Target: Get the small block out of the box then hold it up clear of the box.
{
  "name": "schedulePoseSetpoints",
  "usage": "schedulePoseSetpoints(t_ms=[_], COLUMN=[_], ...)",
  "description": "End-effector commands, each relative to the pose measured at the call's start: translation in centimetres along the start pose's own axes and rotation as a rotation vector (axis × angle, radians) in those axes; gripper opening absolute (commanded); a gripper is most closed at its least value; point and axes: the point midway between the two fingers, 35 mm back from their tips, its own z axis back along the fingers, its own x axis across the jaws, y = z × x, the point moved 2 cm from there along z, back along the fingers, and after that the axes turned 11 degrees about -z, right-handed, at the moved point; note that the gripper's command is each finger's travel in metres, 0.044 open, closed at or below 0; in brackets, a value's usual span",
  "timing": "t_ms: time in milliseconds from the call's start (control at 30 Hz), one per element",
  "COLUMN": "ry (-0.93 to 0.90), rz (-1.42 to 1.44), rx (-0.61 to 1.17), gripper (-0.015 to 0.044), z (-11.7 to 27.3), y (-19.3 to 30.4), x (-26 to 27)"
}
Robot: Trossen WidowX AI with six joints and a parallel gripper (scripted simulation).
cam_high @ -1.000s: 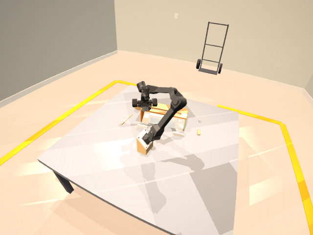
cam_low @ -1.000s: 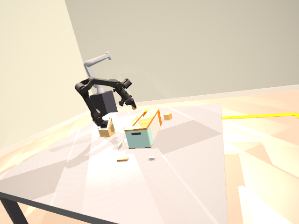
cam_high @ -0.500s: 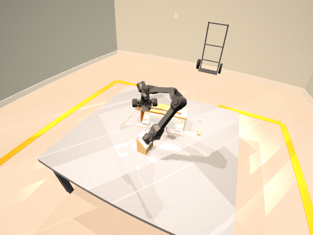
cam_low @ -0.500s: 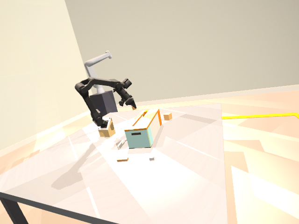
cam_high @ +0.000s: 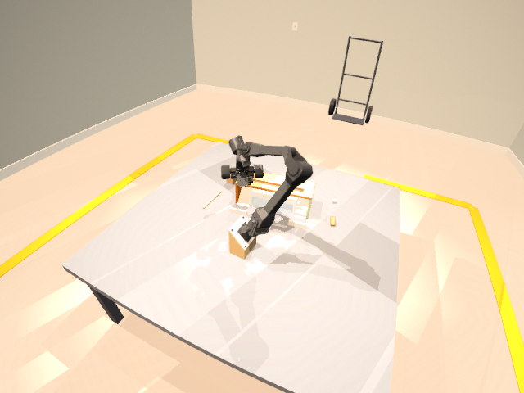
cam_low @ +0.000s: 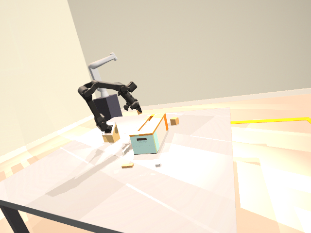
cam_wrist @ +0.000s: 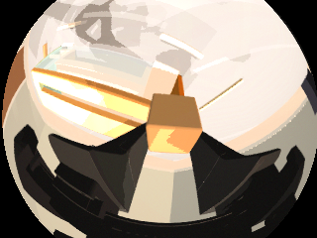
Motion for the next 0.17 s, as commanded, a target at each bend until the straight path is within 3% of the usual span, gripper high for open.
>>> schedulePoseSetpoints(t_ms=[0, 133], ry=[0.004, 0.004], rz=[0.004, 0.004], rx=[-0.001, -0.001], gripper=[0.0, 0.0], z=[0.03, 0.03], y=[0.01, 0.01], x=[-0.05, -0.05])
